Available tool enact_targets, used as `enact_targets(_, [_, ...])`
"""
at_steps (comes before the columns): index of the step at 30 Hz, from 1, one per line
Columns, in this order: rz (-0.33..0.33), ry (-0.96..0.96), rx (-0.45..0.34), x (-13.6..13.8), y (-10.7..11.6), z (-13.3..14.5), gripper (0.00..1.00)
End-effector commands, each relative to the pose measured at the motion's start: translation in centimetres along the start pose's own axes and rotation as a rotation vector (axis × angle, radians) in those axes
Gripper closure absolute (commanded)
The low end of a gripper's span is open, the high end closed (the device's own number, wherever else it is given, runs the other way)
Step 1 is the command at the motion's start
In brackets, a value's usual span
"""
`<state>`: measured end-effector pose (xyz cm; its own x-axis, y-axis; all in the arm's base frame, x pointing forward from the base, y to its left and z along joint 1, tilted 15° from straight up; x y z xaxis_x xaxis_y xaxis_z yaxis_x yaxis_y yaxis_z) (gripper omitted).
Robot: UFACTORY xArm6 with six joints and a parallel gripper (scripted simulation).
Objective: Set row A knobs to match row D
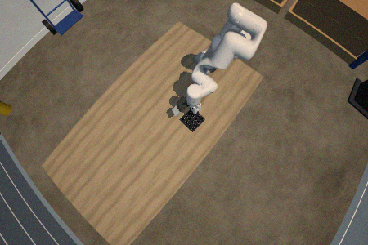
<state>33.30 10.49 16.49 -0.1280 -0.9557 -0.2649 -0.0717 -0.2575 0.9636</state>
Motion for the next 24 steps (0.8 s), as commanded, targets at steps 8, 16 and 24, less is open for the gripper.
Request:
enact_targets(8, [0.004,-0.224,0.004,-0.11,0.09,-0.08,0.92])
enact_targets(16, [0.003,-0.432,0.004,-0.11,0.09,-0.08,0.92])
enact_targets(24, [0.003,-0.594,0.004,-0.11,0.09,-0.08,0.92])
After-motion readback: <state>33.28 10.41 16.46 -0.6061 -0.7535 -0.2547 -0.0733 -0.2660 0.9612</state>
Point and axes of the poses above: the point where the finger pads meet when closed, its own y axis back along the fingers, its own x axis across the jaws, z = x × y, the point moved 10 cm from there along y, back along the fingers, and after that the axes turned 12 degrees about y, right-handed, at the moved point
